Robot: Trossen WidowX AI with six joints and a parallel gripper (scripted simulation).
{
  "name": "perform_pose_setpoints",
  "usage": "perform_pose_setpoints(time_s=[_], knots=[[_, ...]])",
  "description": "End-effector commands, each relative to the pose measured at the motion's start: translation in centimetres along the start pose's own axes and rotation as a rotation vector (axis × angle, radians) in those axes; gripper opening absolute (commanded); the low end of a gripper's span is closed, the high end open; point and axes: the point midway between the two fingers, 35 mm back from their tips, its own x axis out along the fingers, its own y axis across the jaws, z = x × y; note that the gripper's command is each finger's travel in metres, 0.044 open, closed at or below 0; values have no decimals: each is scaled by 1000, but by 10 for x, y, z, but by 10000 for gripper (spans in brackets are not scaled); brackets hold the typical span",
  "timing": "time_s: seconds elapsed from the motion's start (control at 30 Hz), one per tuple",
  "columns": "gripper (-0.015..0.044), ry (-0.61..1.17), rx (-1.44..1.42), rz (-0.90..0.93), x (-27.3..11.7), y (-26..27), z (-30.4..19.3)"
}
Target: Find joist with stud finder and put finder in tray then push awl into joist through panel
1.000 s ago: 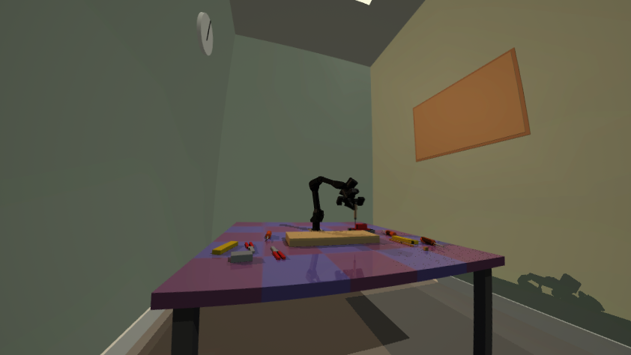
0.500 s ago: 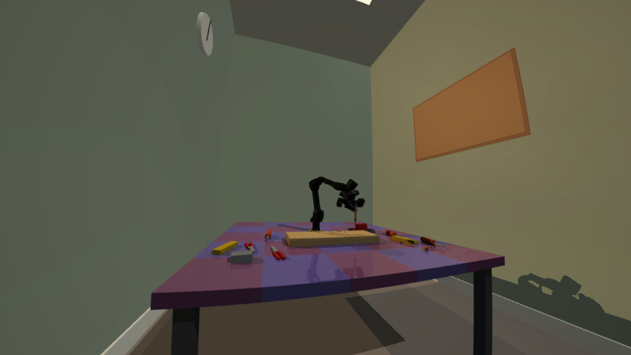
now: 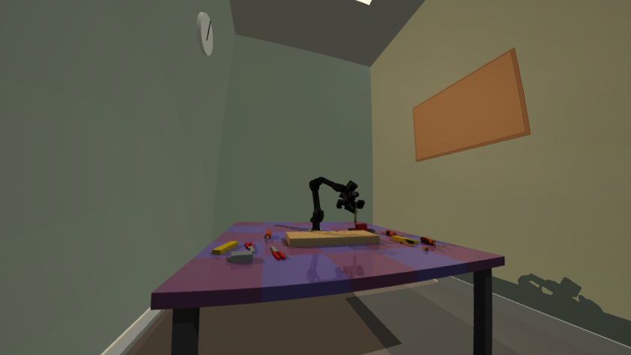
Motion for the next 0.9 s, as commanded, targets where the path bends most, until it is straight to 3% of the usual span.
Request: perform_pose_setpoints(time_s=[0.0, 0.87], knots=[[0, -2, 4, -6, 2, -1, -3], [0, -2, 3, -6, 23, -1, -29]])
